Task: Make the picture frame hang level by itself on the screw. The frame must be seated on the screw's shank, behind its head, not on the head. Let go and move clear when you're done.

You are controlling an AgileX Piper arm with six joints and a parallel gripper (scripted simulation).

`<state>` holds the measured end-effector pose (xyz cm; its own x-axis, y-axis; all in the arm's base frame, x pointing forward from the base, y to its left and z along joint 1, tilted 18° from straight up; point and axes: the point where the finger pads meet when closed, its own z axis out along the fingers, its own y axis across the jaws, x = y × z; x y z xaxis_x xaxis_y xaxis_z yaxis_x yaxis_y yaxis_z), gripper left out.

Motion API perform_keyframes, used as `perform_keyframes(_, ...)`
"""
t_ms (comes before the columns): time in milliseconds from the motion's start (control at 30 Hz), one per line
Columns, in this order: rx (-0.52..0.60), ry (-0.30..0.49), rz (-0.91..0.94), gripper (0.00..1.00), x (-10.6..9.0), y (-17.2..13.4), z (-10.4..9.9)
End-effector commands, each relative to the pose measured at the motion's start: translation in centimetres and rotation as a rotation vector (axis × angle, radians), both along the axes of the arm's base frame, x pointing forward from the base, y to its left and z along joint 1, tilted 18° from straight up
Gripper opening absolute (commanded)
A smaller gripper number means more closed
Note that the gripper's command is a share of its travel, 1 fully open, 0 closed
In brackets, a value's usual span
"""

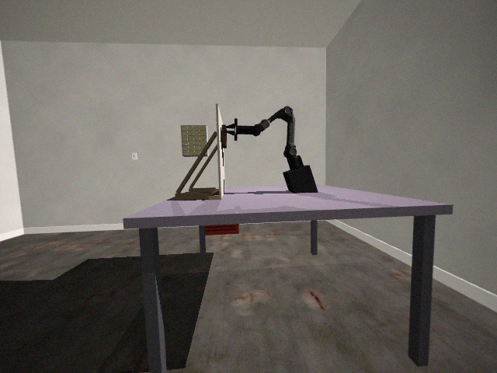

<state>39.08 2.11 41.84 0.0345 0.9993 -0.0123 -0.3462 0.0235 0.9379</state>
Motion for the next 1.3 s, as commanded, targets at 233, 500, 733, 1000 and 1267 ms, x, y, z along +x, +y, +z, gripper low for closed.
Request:
perform_keyframes(233, 0.001, -0.01, -0.001, 0.0, -0.09, -0.05, 0.27)
perform_keyframes(500, 0.001, -0.01, -0.001, 0.0, -0.09, -0.05, 0.27)
perform_keyframes(733, 0.001, -0.01, -0.001, 0.0, -0.09, -0.05, 0.27)
perform_keyframes(1000, 0.001, -0.009, -0.001, 0.63, -0.08, -0.05, 0.25)
perform_keyframes(1267, 0.001, -0.009, -0.001, 0.63, -0.08, -0.05, 0.25)
